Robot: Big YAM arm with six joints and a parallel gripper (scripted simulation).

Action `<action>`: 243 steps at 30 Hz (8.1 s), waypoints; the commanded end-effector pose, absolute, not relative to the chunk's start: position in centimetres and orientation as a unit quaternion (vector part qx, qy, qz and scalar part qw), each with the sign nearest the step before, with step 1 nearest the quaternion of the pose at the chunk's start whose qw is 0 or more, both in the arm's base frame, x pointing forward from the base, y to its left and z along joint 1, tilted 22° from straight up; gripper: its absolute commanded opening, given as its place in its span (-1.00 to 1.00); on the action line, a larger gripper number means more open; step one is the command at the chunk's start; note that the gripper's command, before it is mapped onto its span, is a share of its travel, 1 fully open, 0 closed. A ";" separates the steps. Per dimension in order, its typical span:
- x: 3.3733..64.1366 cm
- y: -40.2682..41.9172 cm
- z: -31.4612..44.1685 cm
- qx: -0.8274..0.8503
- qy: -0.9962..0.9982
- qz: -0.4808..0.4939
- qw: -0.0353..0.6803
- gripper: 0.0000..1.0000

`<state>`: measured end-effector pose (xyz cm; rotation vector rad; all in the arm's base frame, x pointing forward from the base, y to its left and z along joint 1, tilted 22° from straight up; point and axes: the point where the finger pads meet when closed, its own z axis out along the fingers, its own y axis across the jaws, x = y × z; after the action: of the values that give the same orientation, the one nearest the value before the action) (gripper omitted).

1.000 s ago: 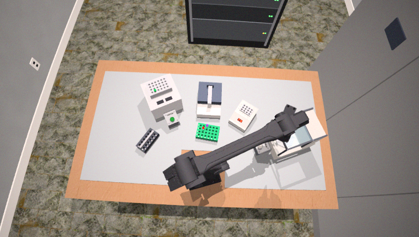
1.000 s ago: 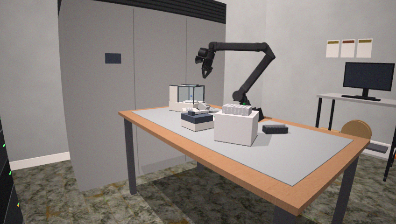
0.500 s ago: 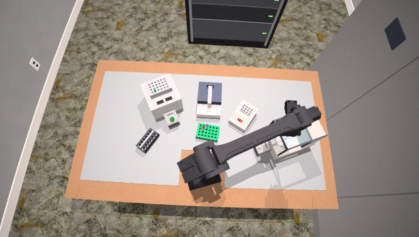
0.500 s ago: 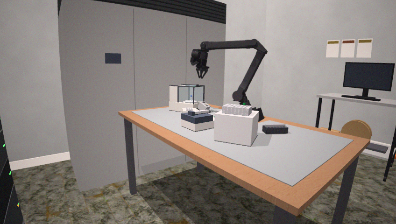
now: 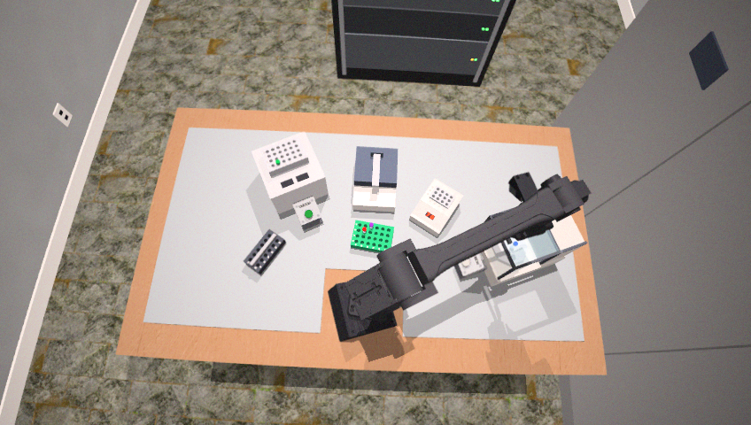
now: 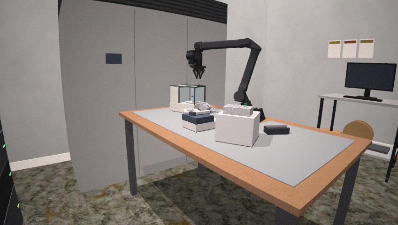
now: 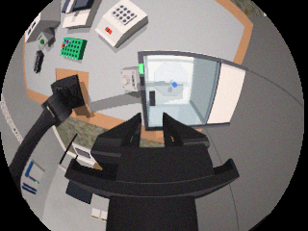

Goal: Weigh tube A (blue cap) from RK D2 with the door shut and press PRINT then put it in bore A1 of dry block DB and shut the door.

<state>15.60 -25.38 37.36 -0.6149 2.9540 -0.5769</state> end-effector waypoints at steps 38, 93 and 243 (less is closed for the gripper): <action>16.1 -27.3 33.7 -0.220 0.956 -0.194 0.032 -0.40; 17.5 -30.1 35.3 -0.218 0.950 -0.220 0.041 -0.88; 21.9 -39.4 39.4 -0.218 0.950 -0.220 0.040 -0.88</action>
<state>21.33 -37.35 36.81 -0.6779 2.9465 -0.5823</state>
